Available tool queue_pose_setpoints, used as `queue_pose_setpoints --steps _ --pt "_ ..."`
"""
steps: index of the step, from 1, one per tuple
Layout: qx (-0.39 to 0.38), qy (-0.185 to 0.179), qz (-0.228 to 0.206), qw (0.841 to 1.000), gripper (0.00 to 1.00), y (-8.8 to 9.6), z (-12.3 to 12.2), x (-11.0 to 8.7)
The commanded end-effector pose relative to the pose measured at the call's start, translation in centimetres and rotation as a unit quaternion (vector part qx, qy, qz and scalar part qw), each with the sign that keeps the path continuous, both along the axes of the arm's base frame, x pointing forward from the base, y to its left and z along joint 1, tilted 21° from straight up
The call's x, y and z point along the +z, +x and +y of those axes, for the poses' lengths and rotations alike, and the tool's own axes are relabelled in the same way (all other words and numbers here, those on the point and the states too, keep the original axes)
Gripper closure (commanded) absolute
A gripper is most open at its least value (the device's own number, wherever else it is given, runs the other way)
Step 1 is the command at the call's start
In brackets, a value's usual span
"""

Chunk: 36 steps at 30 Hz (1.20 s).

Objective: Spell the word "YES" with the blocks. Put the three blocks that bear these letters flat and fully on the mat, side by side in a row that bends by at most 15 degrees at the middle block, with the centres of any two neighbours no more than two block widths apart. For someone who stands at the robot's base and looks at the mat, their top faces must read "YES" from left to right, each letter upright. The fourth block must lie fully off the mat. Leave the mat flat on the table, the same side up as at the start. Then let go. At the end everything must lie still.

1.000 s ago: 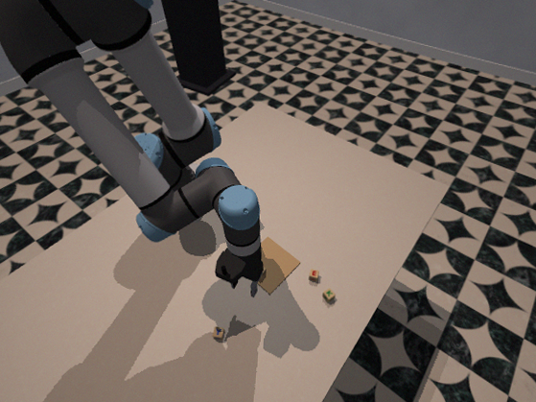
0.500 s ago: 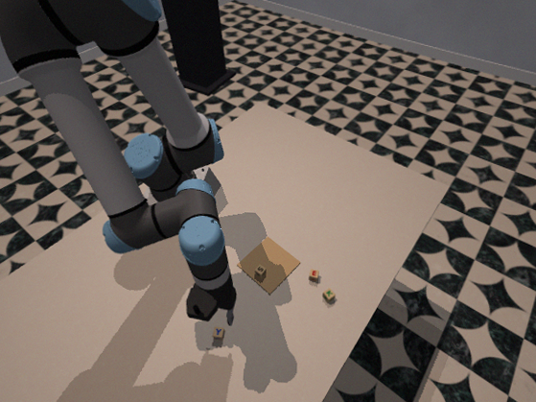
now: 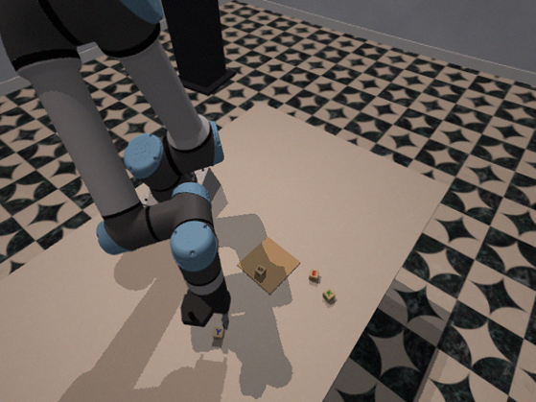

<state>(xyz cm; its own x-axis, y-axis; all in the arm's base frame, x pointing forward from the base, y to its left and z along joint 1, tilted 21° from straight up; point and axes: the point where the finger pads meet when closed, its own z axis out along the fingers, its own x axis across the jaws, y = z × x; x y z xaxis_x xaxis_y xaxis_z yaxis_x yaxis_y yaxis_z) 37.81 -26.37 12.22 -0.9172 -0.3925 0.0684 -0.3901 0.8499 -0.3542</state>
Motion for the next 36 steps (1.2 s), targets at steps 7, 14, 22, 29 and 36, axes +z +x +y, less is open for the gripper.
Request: queue_pose_setpoints --steps 7,14,22,29,36 --pt "0.000 -0.001 -0.002 1.000 0.00 0.05 -0.05 0.19" --pt "0.000 -0.001 -0.002 1.000 0.00 0.05 -0.05 0.19" --pt "0.000 -0.001 -0.002 1.000 0.00 0.05 -0.05 0.19" --pt "0.000 -0.001 -0.001 1.000 0.00 0.05 -0.05 0.18" --pt "0.000 0.000 0.000 1.000 0.00 -0.01 -0.10 -0.21"
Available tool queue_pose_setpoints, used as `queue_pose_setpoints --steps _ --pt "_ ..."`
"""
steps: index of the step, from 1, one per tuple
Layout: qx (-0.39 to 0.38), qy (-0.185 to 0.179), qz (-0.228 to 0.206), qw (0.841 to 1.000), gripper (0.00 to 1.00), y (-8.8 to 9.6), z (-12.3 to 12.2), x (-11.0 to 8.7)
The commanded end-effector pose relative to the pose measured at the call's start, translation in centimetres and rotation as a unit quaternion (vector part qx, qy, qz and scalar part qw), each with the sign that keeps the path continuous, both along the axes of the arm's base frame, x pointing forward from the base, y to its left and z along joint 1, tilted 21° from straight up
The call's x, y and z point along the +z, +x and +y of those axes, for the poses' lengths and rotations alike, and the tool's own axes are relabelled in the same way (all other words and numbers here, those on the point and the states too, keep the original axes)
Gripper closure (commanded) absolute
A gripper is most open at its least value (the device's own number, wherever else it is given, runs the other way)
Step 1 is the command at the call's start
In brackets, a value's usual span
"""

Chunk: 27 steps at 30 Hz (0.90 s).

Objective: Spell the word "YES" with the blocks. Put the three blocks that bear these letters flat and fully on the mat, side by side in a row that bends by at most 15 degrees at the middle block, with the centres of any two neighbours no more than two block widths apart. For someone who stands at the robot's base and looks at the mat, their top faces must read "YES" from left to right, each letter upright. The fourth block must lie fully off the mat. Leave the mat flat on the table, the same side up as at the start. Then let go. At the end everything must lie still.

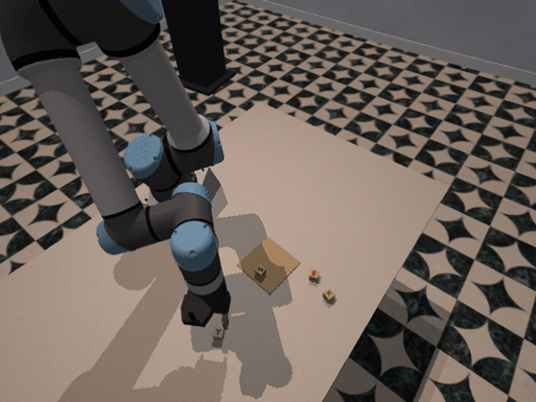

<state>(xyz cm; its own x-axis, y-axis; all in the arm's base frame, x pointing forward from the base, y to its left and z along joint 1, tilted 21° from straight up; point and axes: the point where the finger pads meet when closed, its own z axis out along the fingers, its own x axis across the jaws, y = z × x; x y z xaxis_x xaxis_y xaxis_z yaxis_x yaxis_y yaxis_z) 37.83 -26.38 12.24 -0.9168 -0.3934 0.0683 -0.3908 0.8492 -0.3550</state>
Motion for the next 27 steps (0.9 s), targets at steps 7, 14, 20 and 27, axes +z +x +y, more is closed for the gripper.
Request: queue_pose_setpoints --steps 7,14,20,27 --pt "-0.001 0.001 0.001 1.000 0.00 -0.1 -0.2 -0.7" --pt "-0.001 0.001 0.001 1.000 0.00 0.0 -0.5 -1.5" --pt "-0.001 0.001 0.001 1.000 0.00 0.0 -0.7 -2.0" --pt "-0.001 0.001 0.001 1.000 0.00 0.1 -1.1 -3.1"
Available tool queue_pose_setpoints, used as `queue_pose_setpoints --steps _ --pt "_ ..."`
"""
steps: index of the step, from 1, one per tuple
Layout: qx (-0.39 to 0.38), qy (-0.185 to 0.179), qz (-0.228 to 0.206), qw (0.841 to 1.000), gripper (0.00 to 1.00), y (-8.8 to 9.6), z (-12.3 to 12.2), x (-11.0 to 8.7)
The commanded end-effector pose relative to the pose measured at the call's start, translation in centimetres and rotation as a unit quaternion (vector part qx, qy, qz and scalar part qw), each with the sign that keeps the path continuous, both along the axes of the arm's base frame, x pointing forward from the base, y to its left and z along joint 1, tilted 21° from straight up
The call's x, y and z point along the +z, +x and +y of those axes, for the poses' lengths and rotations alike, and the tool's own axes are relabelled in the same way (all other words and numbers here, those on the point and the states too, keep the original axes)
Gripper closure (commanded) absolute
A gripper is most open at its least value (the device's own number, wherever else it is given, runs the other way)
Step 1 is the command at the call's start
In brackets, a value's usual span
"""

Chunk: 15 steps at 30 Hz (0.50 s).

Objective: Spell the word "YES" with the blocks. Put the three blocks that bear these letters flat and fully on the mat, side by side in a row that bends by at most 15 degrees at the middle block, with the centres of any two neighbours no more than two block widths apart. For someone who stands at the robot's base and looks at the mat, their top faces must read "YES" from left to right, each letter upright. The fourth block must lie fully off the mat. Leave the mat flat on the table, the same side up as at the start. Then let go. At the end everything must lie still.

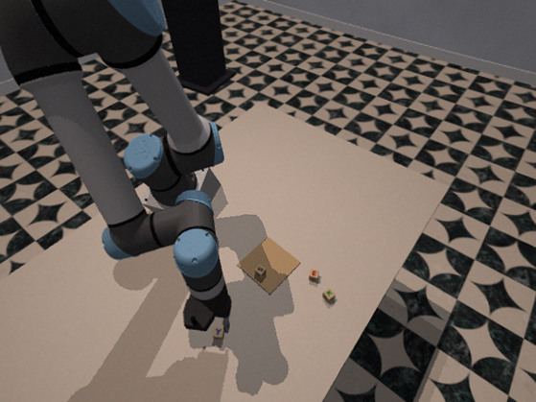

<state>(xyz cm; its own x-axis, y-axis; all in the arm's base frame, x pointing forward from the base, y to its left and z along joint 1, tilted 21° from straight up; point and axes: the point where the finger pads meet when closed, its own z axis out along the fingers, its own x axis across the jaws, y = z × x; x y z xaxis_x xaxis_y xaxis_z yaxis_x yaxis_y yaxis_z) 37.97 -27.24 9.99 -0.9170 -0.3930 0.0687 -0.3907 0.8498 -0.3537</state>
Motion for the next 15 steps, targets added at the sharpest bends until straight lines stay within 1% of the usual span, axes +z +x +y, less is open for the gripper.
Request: queue_pose_setpoints --steps 1,8,15 --pt "0.000 0.001 0.000 1.000 0.00 0.0 -0.3 -1.0" --pt "0.000 0.001 0.000 1.000 0.00 0.1 -0.7 -1.9" --pt "0.000 0.001 0.000 1.000 0.00 0.2 -0.8 -2.3"
